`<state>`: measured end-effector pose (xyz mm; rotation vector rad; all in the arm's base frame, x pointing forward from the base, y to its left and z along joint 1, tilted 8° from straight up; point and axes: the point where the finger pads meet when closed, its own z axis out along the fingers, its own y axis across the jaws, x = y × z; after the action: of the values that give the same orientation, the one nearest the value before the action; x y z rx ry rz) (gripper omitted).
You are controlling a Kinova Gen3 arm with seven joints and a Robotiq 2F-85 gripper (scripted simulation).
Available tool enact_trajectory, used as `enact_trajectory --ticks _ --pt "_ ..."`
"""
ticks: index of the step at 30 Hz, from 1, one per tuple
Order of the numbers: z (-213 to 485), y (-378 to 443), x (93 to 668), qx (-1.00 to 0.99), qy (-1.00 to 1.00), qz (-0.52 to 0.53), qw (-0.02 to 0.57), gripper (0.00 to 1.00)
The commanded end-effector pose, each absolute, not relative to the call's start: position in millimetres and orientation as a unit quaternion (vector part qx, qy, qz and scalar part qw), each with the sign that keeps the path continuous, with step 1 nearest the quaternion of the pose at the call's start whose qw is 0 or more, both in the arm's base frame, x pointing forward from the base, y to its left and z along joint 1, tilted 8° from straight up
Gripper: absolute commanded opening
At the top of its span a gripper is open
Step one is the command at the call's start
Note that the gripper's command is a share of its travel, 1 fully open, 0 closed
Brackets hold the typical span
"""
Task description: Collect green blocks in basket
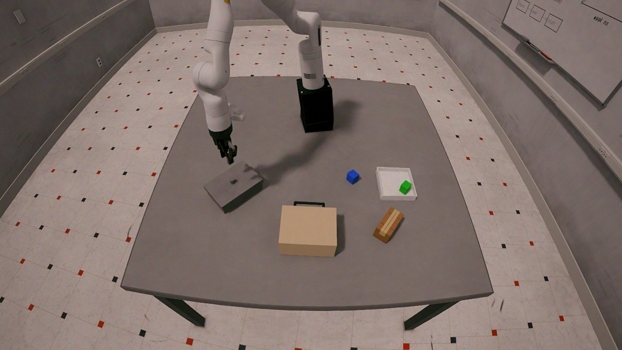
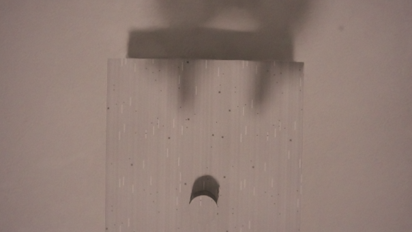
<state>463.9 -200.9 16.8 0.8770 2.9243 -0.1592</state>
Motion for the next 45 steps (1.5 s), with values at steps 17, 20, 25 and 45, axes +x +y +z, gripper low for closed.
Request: enact_trajectory --ticks 17,20,25,45 --pt "12 -202 465 0.287 0.956 -0.052 0.043 0.48" --pt "10 -202 465 0.287 0.956 -0.052 0.043 0.48" --pt "2 -203 465 0.287 0.956 -0.052 0.043 0.48" --pt "-43 -209 468 0.287 0.956 -0.052 0.043 0.48"
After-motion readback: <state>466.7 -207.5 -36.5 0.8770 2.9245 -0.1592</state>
